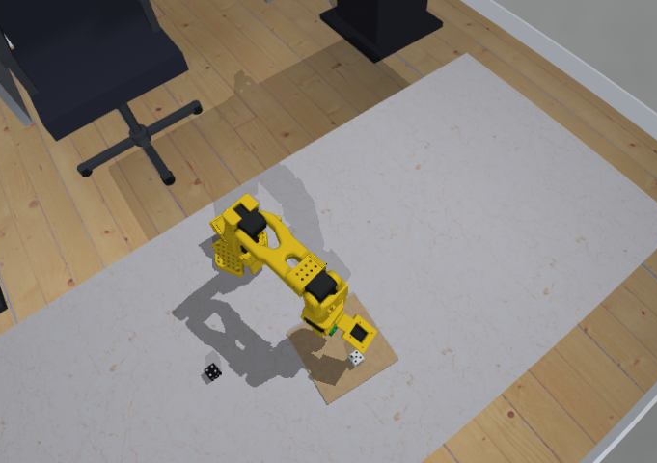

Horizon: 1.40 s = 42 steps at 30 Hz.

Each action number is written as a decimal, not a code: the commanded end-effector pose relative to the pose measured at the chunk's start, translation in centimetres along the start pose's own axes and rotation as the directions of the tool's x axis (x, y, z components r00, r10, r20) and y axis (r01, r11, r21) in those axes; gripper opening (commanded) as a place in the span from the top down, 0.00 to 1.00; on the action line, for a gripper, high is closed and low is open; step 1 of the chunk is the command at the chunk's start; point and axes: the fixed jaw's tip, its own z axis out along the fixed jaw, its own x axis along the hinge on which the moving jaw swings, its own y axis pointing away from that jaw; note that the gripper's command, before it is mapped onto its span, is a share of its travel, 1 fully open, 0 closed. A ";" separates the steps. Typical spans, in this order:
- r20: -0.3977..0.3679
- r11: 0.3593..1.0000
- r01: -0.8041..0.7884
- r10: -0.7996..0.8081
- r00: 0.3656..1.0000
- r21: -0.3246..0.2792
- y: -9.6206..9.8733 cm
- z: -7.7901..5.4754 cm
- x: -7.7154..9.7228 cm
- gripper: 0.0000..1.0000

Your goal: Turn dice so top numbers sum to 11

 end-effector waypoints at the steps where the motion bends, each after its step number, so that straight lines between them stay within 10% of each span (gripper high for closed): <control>1: 0.083 1.000 -0.002 0.001 0.997 0.011 0.1 -1.2 -0.7 1.00; 42: 0.083 1.000 -0.002 0.001 0.997 0.011 0.1 0.0 -0.7 1.00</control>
